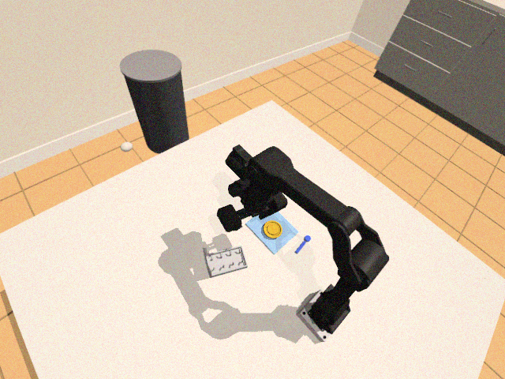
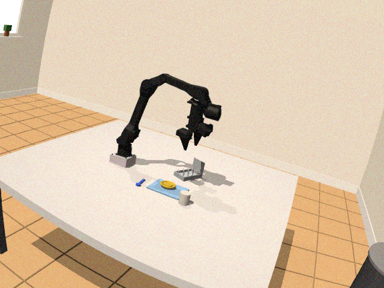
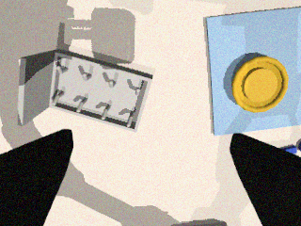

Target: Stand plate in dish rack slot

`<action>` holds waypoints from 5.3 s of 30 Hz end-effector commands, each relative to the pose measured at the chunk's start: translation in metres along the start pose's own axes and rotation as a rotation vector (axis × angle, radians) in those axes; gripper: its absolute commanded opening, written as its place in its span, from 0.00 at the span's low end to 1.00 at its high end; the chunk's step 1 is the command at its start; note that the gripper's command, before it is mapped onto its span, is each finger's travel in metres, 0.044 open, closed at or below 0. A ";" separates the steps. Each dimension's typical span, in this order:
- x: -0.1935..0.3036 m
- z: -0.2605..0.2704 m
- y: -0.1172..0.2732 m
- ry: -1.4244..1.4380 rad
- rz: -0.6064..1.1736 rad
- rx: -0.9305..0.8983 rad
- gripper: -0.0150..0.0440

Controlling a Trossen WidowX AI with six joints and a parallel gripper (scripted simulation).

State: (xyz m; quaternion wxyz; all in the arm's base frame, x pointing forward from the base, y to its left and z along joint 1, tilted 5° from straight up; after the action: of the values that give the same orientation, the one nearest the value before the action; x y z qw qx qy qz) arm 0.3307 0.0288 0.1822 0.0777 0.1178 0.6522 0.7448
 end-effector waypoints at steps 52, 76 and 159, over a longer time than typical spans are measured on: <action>-0.017 -0.128 -0.124 0.239 -0.012 0.107 0.93; -0.014 -0.130 -0.150 0.239 -0.011 0.107 0.89; 0.050 -0.018 0.008 -0.231 -0.031 0.094 0.25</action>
State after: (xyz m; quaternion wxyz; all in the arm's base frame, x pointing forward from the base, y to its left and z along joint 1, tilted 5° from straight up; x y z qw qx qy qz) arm 0.2809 0.0206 0.1921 0.1475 0.1852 0.6789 0.6950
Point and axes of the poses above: the point midway between the two fingers, 35 mm back from their tips, its own y axis back along the fingers, its own z axis across the jaws, x = y × z, the point moved 3 cm from there along y, back along the fingers, and after that the axes turned 7 degrees about -y, right-handed, at the moved point
